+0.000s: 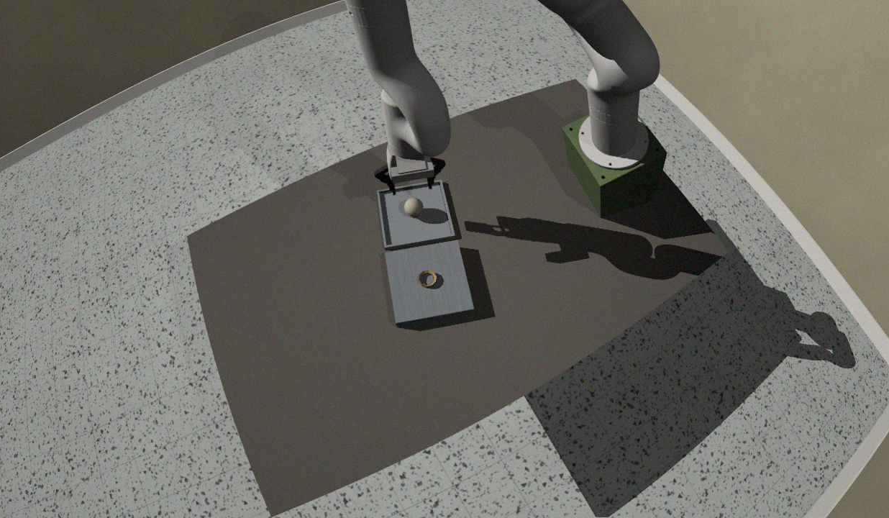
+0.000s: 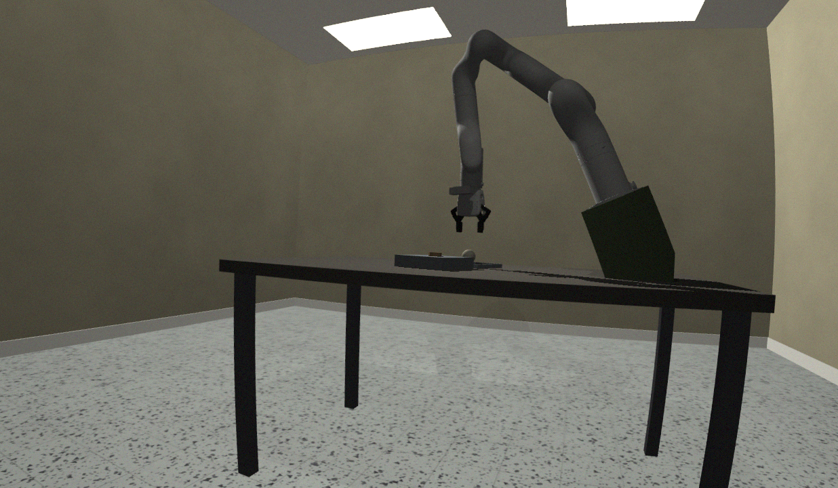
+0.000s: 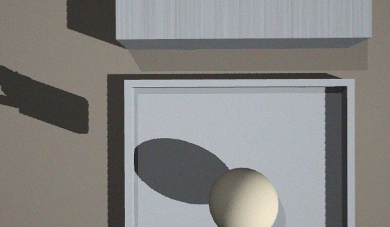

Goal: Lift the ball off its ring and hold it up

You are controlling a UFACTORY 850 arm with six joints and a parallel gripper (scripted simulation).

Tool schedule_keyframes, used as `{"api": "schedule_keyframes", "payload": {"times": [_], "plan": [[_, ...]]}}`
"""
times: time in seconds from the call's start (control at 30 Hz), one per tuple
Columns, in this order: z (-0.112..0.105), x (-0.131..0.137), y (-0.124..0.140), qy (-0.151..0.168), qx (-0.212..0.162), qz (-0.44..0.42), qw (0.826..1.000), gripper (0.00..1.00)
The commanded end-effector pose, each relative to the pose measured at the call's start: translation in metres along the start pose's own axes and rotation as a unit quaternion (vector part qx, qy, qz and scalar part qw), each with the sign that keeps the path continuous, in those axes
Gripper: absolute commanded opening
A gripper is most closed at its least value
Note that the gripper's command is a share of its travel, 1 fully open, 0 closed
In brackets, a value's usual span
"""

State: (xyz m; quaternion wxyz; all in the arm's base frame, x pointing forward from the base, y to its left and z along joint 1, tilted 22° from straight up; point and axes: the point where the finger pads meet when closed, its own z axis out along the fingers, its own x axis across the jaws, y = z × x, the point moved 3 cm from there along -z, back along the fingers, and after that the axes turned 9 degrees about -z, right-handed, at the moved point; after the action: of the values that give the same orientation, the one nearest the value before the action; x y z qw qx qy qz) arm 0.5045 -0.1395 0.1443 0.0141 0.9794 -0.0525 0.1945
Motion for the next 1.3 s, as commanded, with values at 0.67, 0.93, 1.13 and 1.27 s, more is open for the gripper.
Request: {"api": "schedule_keyframes", "payload": {"times": [0.67, 0.93, 1.13, 1.27], "plan": [[0.1, 0.0, 0.0, 0.0, 0.0, 0.0, 1.0, 1.0], [0.1, 0.0, 0.0, 0.0, 0.0, 0.0, 1.0, 0.0], [0.1, 0.0, 0.0, 0.0, 0.0, 0.0, 1.0, 0.0], [0.1, 0.0, 0.0, 0.0, 0.0, 0.0, 1.0, 0.0]]}}
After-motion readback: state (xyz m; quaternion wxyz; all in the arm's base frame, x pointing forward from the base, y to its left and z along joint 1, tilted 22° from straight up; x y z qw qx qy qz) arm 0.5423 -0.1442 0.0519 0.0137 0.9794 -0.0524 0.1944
